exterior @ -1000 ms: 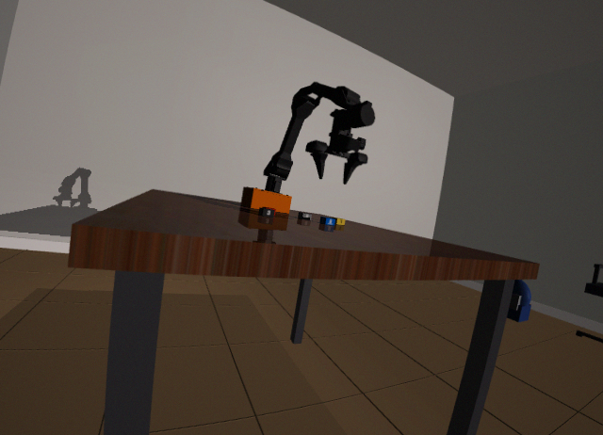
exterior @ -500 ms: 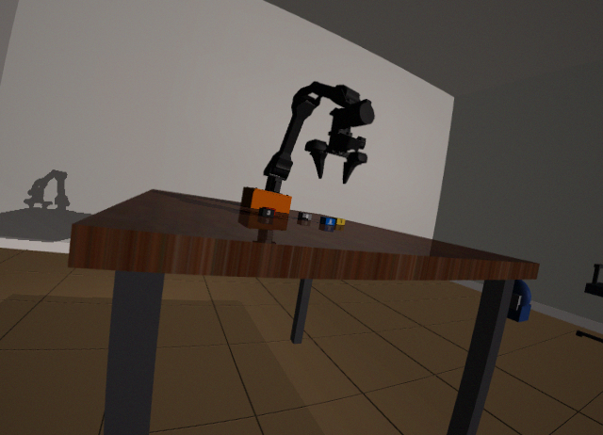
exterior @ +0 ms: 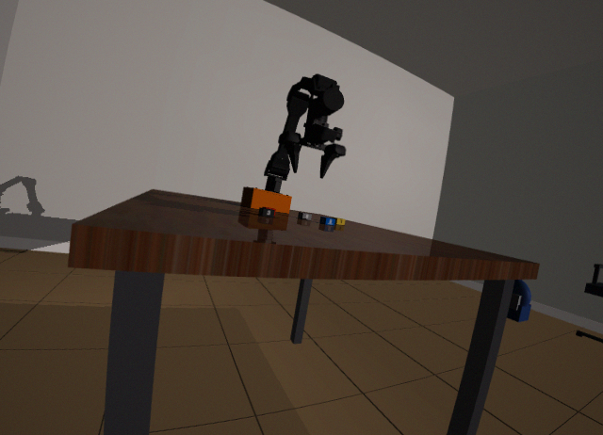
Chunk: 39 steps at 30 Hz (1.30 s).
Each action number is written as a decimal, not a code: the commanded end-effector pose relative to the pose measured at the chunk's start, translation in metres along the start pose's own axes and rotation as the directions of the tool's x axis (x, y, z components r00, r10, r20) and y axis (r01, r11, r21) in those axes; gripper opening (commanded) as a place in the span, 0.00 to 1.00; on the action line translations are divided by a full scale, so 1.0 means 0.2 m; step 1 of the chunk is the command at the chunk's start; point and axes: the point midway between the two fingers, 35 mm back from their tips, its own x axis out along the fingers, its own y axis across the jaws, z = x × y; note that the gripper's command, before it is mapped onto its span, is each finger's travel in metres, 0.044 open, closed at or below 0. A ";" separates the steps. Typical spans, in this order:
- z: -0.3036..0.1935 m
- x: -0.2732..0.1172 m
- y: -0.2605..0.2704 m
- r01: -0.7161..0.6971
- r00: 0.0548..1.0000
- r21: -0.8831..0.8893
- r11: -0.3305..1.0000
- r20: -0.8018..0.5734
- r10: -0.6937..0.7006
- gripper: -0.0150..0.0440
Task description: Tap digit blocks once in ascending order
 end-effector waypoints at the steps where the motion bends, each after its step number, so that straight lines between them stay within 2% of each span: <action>1: -0.05 0.00 -0.35 0.014 1.000 0.014 1.000 -0.013 -0.014 0.93; 5: -0.09 0.00 -0.49 0.022 1.000 0.018 1.000 -0.018 -0.022 0.93; 27: -0.10 0.00 -0.49 0.022 1.000 0.018 1.000 -0.018 -0.022 0.93; 36: -0.47 0.00 -0.32 0.019 1.000 0.019 1.000 -0.025 -0.019 0.93; 39: -0.50 0.00 -0.31 0.019 1.000 0.019 1.000 -0.025 -0.019 0.93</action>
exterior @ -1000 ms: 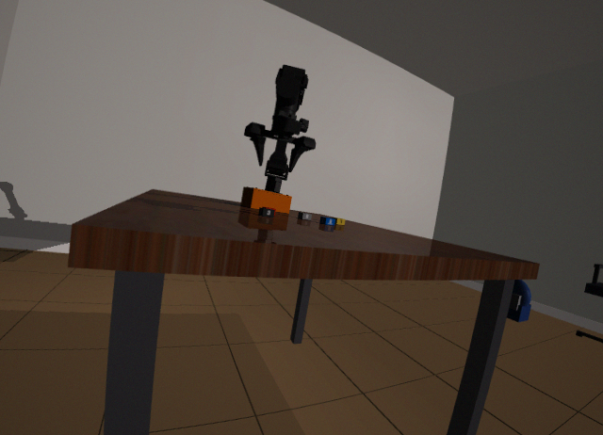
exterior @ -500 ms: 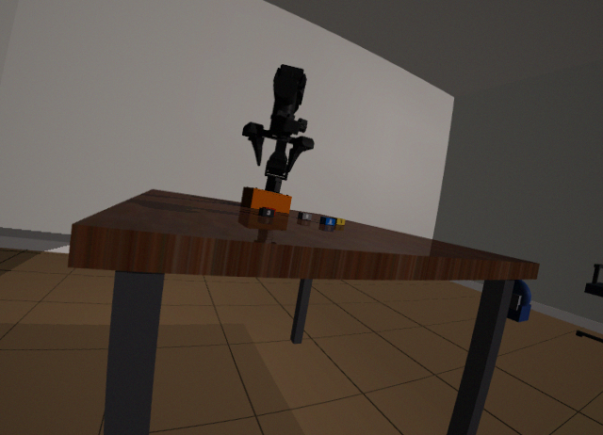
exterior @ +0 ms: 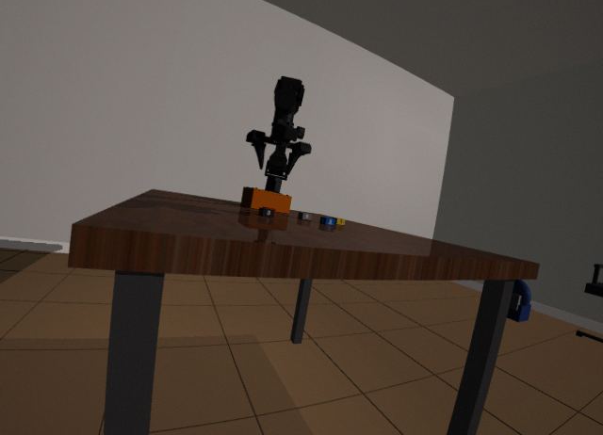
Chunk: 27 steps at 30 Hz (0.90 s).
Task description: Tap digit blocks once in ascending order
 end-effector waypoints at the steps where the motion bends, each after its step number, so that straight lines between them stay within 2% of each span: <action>1: -0.08 0.00 0.03 0.009 1.000 -0.003 1.000 0.009 -0.009 0.93; 3: -0.08 0.00 0.03 0.009 1.000 -0.003 1.000 0.009 -0.009 0.93; 6: -0.07 0.07 0.02 0.008 1.000 0.000 1.000 0.009 -0.008 0.80; 12: -0.07 0.38 0.02 0.007 1.000 0.001 1.000 0.008 -0.007 0.53; 17: -0.07 0.41 0.02 0.009 1.000 -0.003 1.000 0.008 -0.009 0.31; 27: -0.07 0.41 0.02 0.009 1.000 -0.003 1.000 0.008 -0.009 0.29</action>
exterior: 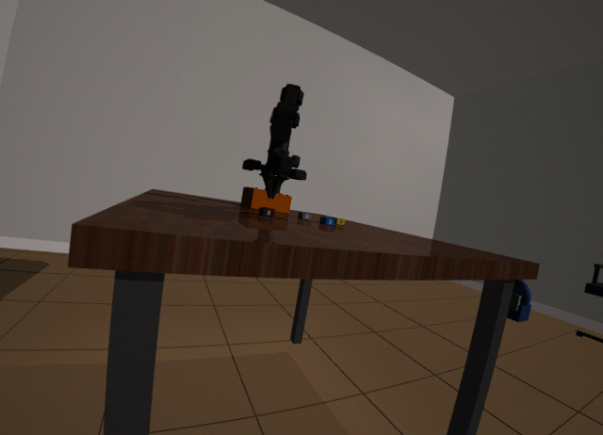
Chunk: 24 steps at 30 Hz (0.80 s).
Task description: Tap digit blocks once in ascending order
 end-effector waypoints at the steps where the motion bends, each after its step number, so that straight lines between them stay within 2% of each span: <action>1: 0.00 0.01 0.00 0.003 1.000 0.003 1.000 -0.006 -0.003 0.29; 24: -0.01 0.16 0.00 0.003 1.000 0.003 1.000 -0.006 -0.003 0.29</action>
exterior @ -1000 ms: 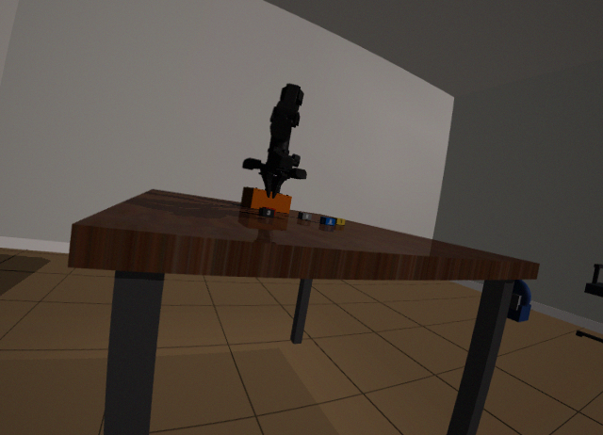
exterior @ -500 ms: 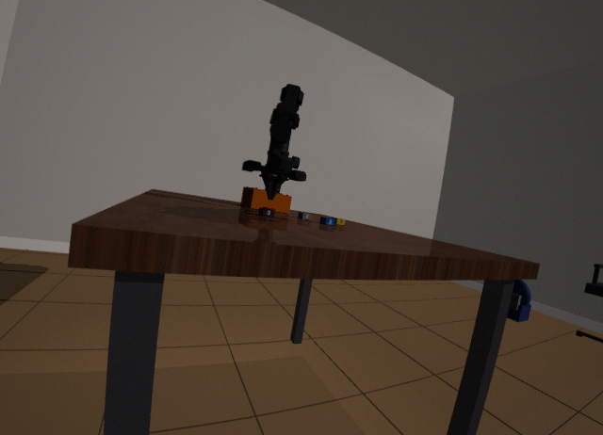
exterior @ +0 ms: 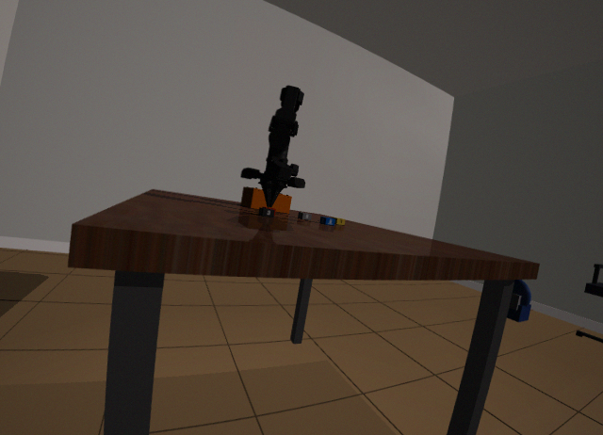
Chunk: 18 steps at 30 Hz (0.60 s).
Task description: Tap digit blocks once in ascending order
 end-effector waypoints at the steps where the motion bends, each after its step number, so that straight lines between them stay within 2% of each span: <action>1: -0.01 0.03 0.00 0.001 1.000 0.004 1.000 -0.012 -0.001 0.29; 7: -0.01 0.03 0.00 0.001 1.000 0.004 1.000 -0.012 -0.001 0.29; 10: -0.01 -0.10 0.00 0.001 1.000 0.004 1.000 -0.011 -0.001 0.29; 18: 0.00 -0.17 0.00 0.001 1.000 0.004 1.000 -0.012 -0.001 0.29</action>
